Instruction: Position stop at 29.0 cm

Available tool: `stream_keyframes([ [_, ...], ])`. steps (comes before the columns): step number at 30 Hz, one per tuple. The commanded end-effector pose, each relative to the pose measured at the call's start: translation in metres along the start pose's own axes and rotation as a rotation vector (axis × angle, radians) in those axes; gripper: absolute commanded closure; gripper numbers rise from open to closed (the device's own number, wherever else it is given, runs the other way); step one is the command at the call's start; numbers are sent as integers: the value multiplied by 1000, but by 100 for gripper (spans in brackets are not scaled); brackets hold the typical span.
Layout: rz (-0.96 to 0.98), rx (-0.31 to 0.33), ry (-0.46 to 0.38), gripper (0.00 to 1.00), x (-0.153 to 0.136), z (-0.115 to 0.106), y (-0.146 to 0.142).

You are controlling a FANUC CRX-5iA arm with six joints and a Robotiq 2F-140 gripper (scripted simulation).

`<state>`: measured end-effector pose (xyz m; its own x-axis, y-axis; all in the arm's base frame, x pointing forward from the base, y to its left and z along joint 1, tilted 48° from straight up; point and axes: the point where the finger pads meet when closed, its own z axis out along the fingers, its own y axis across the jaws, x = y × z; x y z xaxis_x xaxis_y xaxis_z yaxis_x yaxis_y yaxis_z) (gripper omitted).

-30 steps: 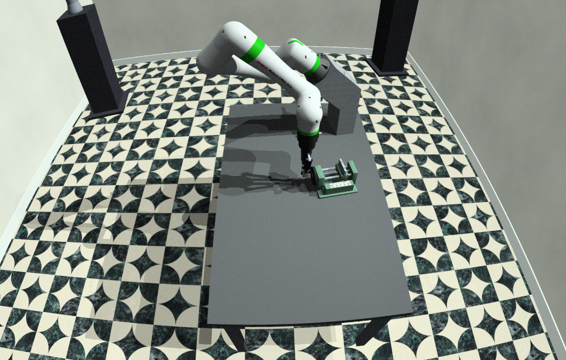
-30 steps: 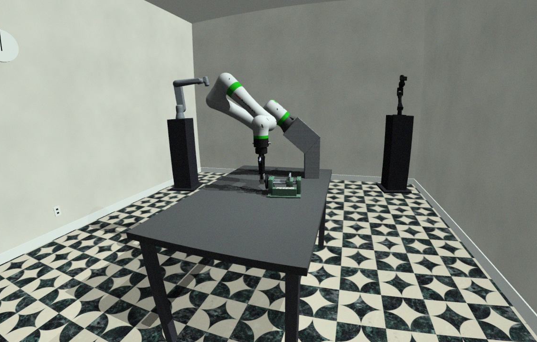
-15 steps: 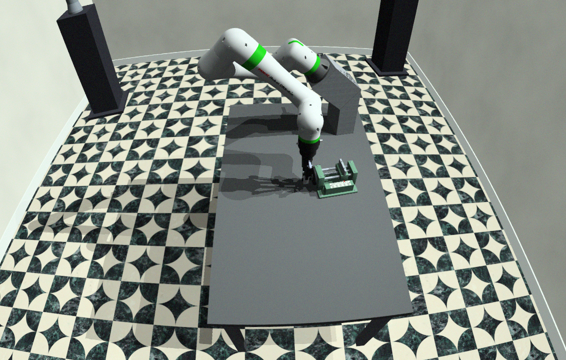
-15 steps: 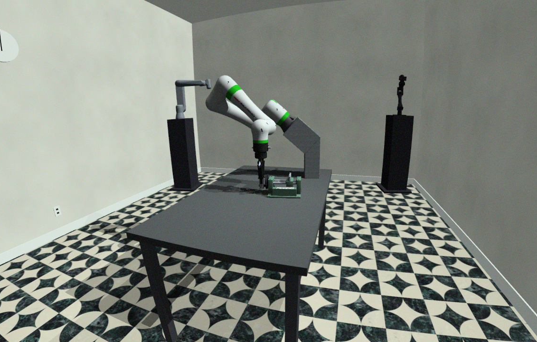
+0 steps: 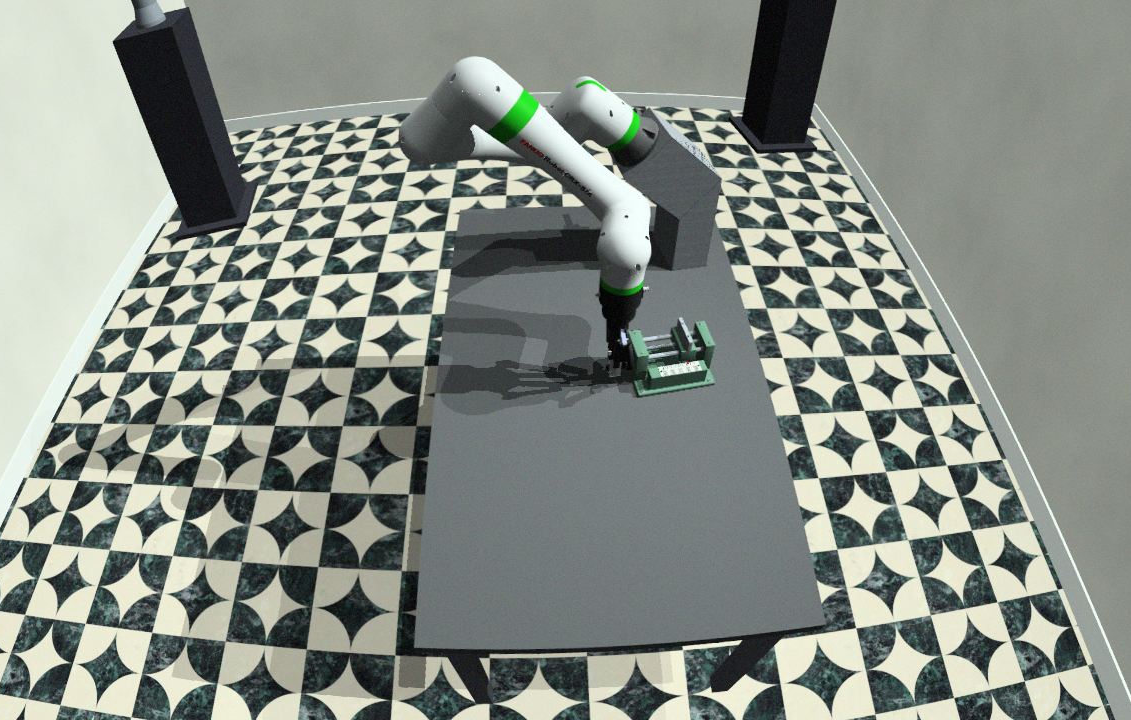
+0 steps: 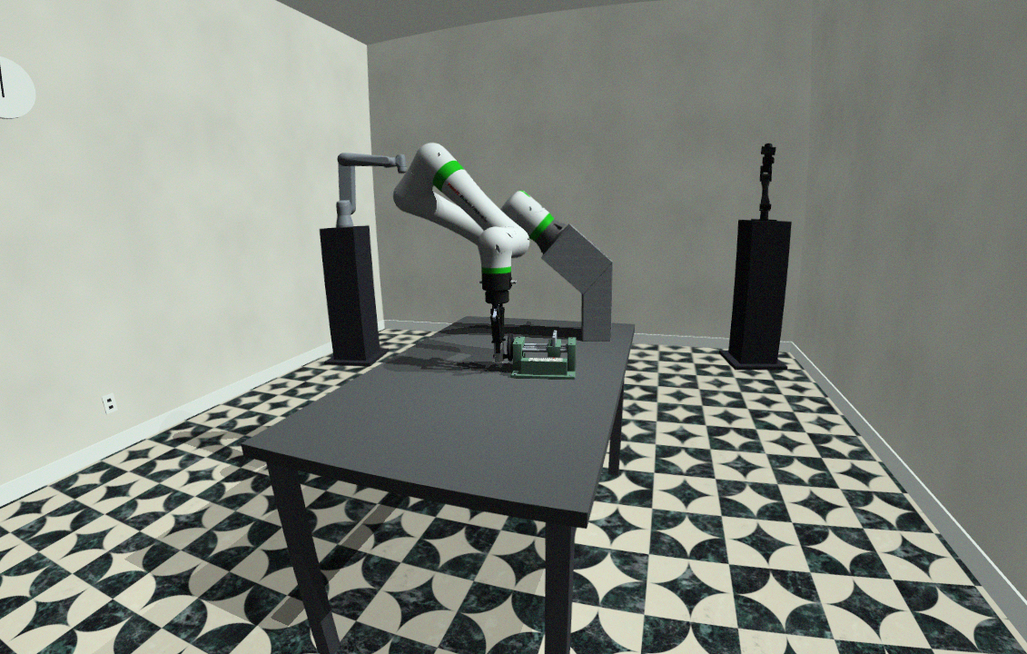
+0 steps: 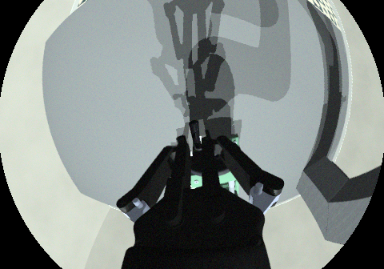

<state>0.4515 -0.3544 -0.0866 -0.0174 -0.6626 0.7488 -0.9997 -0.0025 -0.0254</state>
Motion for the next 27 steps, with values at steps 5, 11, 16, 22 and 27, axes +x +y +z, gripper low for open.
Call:
stream_keyframes([
  [5,0,-1,0,96,0,-14,-10],
  [11,0,-1,0,96,0,-22,-12],
  [16,0,-1,0,96,0,-34,-11],
  [22,0,-1,0,96,0,-48,-3],
  [27,0,-1,0,96,0,-53,3],
])
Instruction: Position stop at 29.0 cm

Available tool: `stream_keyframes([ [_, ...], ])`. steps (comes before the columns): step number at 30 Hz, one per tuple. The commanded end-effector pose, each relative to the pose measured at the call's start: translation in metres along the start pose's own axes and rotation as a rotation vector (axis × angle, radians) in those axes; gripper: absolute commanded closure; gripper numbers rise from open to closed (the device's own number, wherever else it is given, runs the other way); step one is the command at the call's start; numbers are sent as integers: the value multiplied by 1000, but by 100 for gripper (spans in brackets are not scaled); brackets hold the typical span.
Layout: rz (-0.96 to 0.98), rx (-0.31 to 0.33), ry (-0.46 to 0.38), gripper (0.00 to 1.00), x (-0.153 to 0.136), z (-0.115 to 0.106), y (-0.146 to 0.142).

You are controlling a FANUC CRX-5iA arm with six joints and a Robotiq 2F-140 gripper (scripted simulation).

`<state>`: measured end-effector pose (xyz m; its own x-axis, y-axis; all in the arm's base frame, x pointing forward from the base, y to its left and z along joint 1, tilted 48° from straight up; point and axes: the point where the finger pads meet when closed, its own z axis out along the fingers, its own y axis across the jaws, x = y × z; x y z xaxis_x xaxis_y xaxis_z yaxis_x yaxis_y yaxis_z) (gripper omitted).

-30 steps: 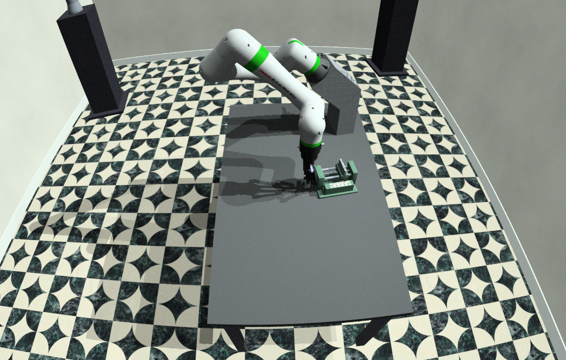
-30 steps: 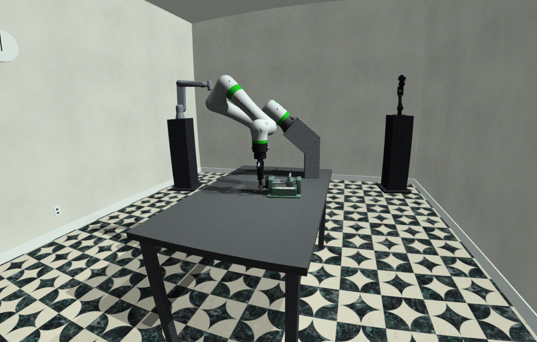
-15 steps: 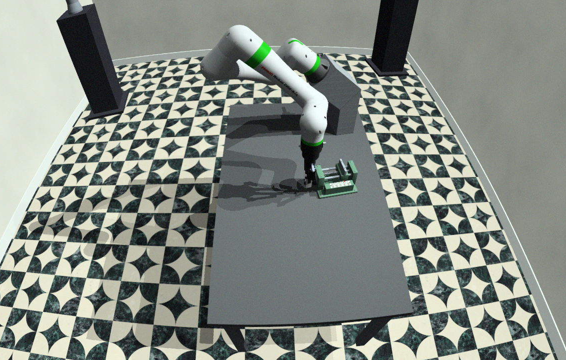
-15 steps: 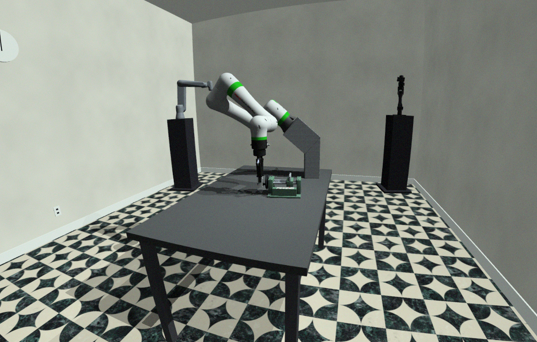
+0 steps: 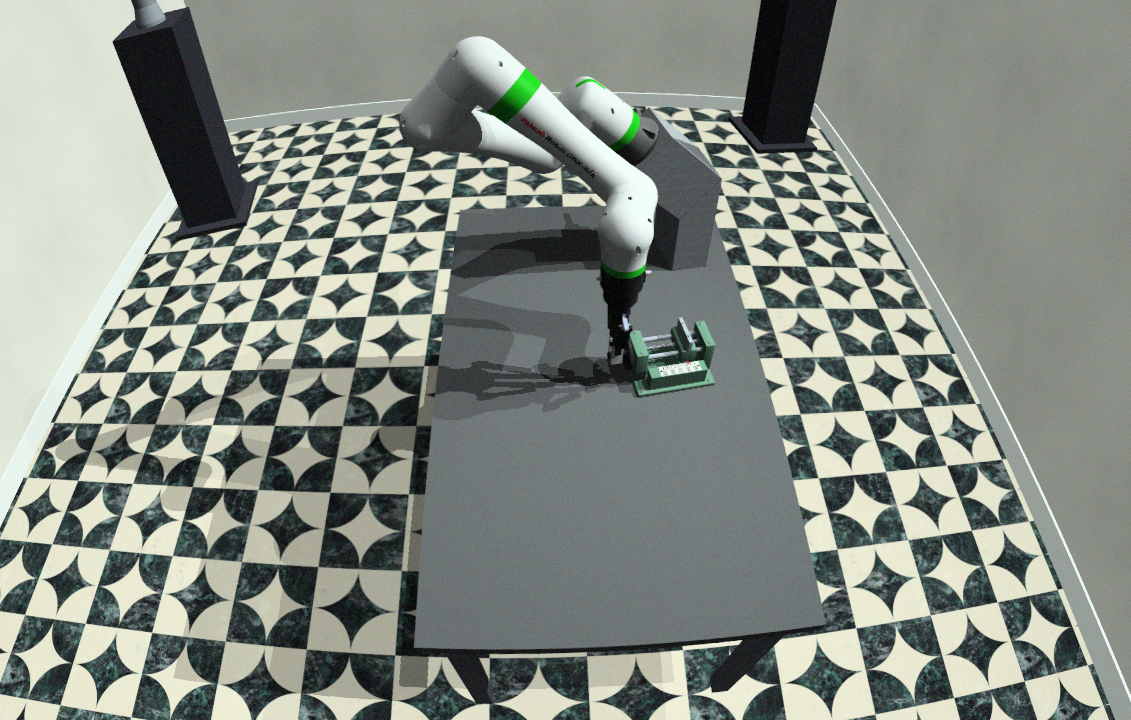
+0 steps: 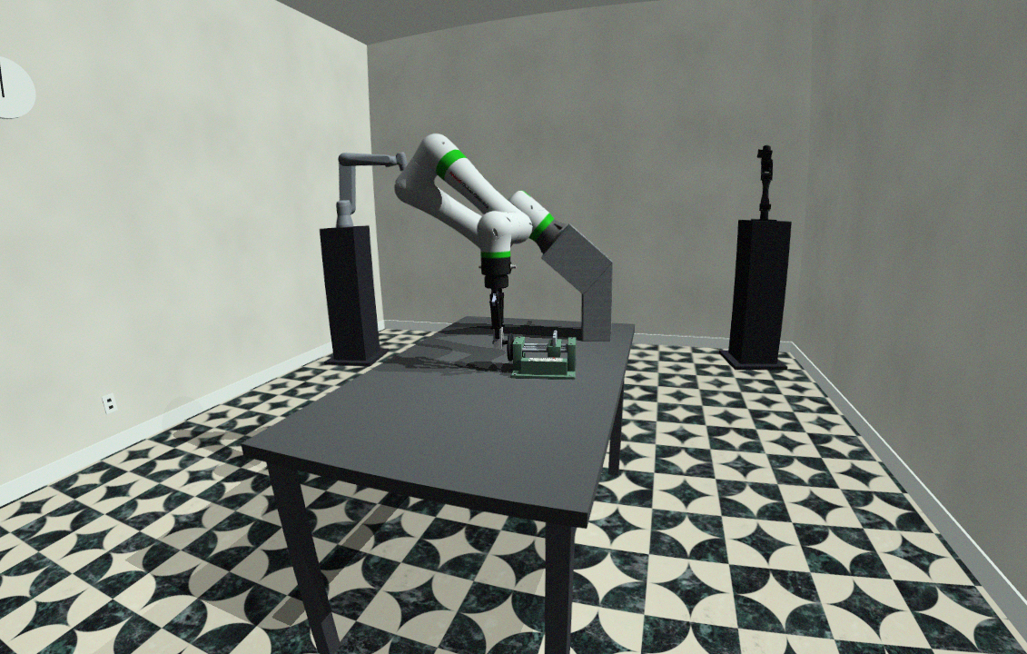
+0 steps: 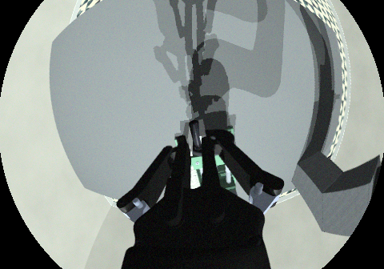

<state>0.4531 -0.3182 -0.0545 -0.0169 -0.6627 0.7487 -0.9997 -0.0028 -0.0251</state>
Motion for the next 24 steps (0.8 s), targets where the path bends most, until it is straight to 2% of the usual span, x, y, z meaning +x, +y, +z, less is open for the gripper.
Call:
stream_keyframes([
  [1,0,-1,0,96,0,-6,8],
  [14,0,-1,0,96,0,-7,35],
  [24,0,-1,0,96,0,5,50],
])
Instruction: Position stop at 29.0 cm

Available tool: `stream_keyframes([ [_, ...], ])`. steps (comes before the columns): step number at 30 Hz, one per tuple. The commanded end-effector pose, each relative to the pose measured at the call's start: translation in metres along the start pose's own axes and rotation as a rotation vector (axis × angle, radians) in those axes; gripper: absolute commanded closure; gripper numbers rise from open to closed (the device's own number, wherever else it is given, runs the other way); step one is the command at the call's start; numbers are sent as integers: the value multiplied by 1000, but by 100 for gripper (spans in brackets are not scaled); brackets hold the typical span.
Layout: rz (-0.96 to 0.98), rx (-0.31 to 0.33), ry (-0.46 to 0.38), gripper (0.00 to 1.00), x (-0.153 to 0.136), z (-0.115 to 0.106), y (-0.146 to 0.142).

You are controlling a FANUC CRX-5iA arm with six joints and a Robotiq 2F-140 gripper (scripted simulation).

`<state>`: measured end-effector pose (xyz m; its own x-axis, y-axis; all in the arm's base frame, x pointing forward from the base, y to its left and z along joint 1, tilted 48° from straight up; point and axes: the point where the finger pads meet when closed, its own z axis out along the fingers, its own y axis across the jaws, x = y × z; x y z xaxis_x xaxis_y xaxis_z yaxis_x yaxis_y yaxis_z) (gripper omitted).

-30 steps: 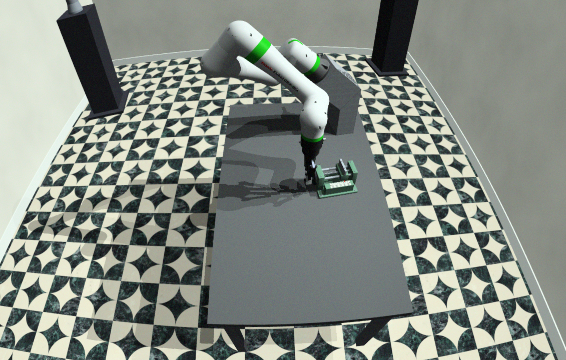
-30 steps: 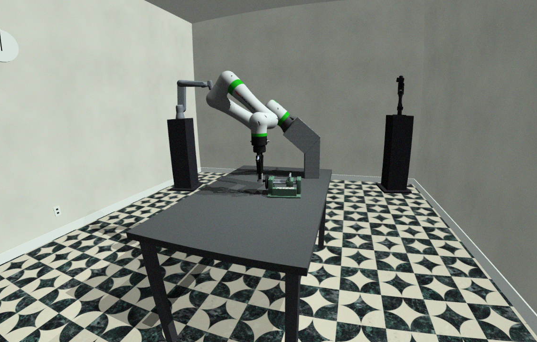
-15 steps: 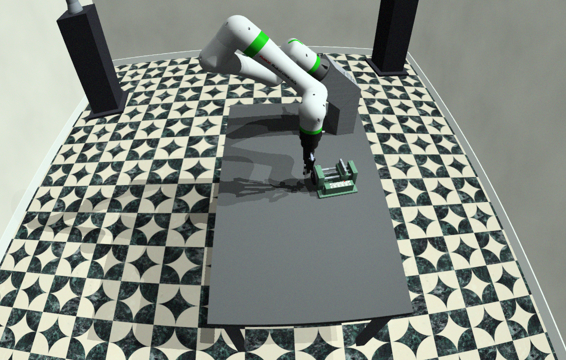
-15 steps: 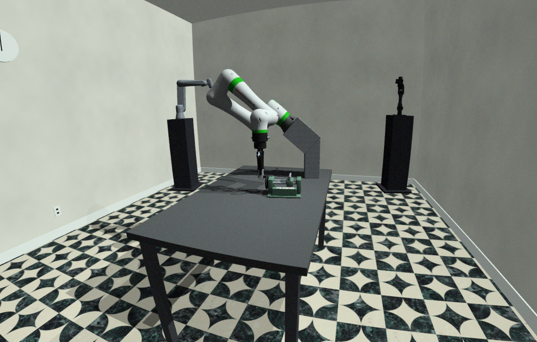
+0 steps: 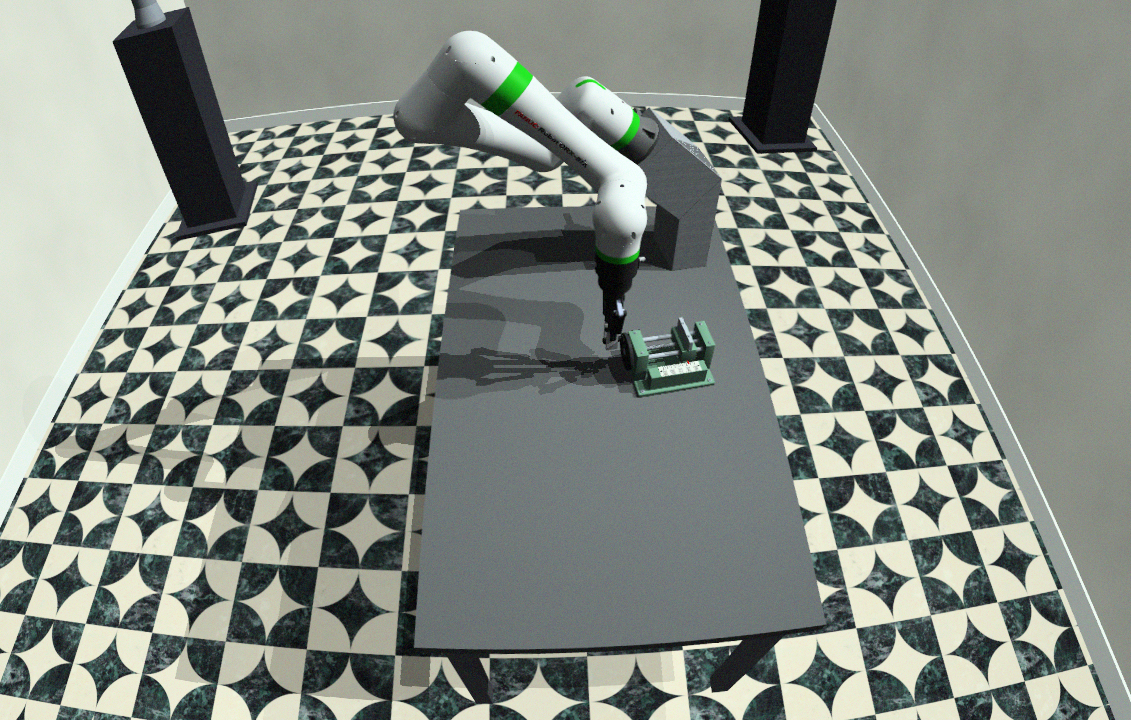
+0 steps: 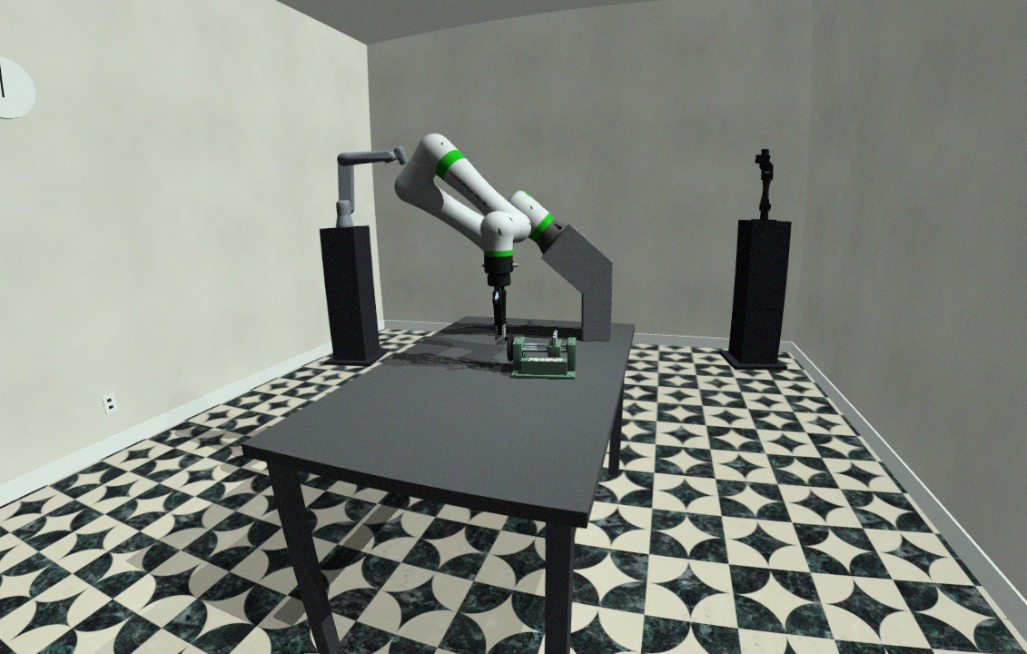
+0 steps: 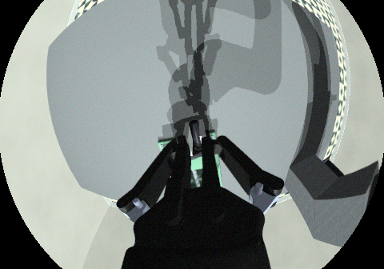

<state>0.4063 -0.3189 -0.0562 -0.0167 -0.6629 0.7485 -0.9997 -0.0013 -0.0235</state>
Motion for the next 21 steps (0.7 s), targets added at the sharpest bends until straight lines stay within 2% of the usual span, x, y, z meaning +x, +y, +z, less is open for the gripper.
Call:
stream_keyframes([
  [1,0,1,0,96,0,5,4],
  [21,0,1,0,96,0,33,7],
])
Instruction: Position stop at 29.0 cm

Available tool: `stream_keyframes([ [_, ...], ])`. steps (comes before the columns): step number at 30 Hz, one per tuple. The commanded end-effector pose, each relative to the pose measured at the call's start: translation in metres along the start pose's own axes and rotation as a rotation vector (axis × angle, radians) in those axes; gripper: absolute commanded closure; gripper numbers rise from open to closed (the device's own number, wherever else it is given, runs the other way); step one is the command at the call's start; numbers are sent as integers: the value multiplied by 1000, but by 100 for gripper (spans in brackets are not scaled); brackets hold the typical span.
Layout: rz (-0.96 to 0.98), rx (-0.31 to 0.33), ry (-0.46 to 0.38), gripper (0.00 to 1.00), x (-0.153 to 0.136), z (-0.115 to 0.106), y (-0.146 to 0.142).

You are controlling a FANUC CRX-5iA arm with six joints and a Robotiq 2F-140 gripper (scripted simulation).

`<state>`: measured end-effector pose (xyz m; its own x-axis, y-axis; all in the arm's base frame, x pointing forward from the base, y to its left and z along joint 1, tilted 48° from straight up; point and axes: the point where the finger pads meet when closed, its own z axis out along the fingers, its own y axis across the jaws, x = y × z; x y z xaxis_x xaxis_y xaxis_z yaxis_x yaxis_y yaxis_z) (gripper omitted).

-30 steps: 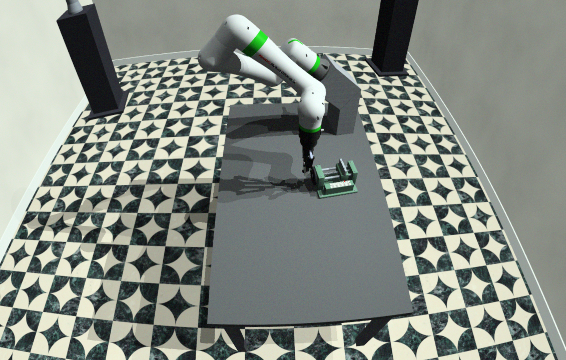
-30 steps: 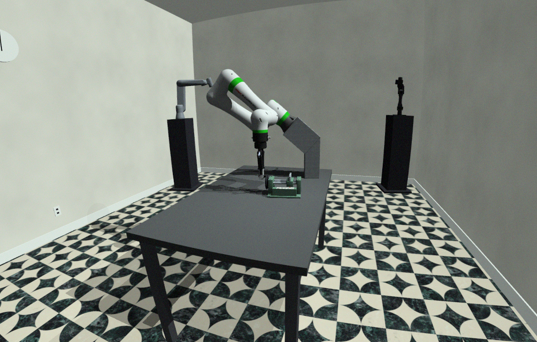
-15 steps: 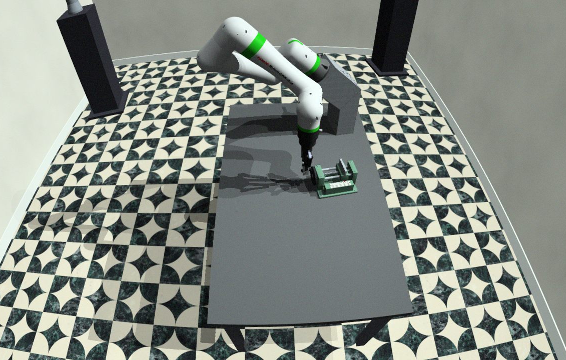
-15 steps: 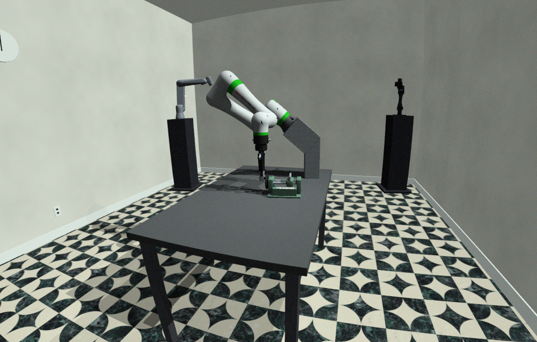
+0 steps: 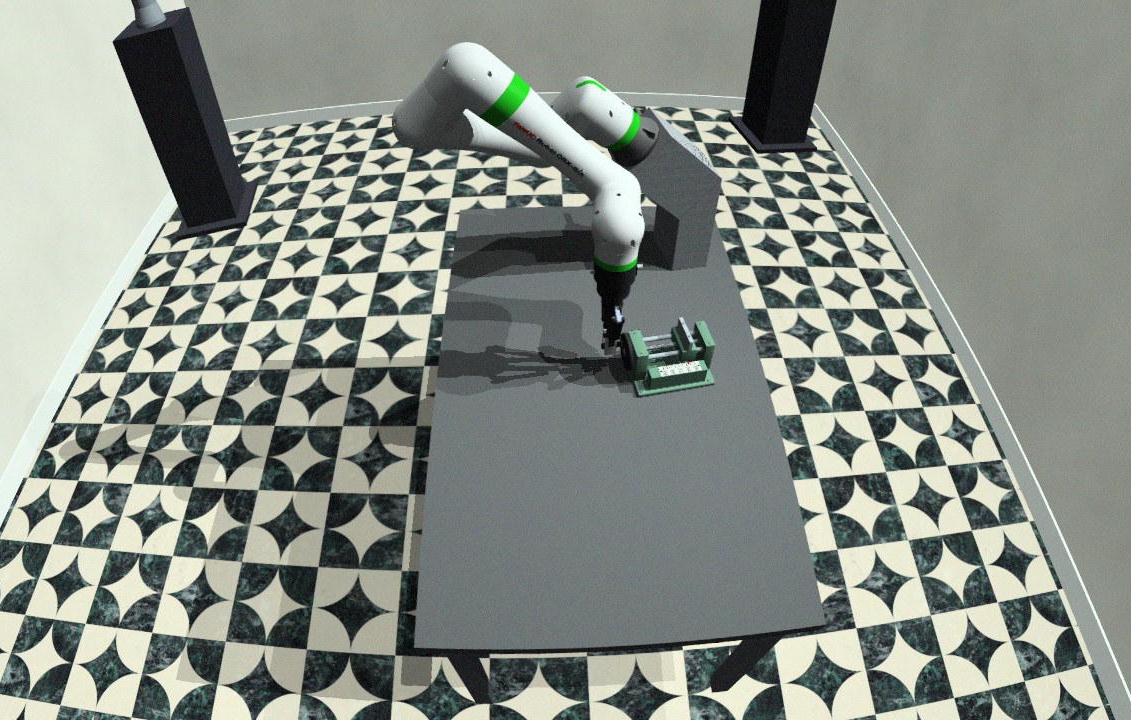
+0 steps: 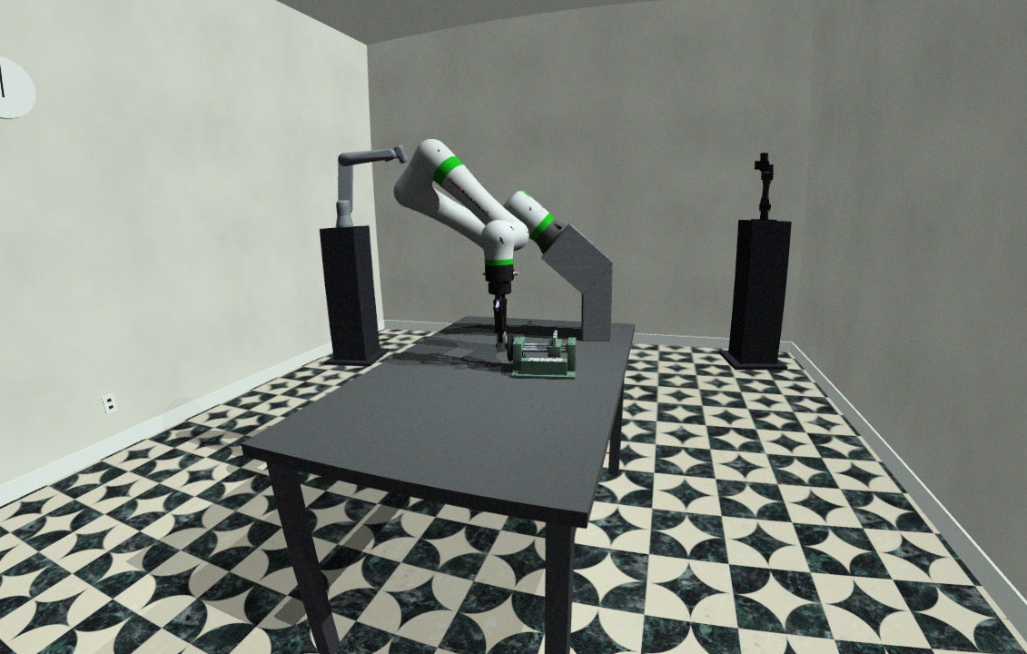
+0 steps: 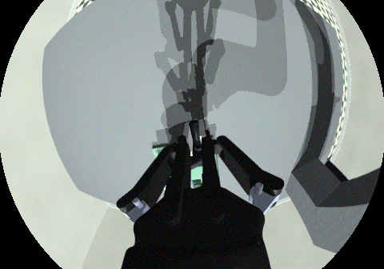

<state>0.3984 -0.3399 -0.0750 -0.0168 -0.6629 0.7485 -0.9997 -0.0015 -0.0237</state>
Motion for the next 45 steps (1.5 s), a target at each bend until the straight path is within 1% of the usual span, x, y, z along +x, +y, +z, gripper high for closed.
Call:
stream_keyframes([
  [1,0,1,0,96,0,7,-2],
  [3,0,1,0,96,0,7,-2],
  [14,0,1,0,96,0,24,-19],
  [22,0,1,0,96,0,27,-32],
  [33,0,1,0,96,0,20,-52],
  [45,0,1,0,96,0,8,-62],
])
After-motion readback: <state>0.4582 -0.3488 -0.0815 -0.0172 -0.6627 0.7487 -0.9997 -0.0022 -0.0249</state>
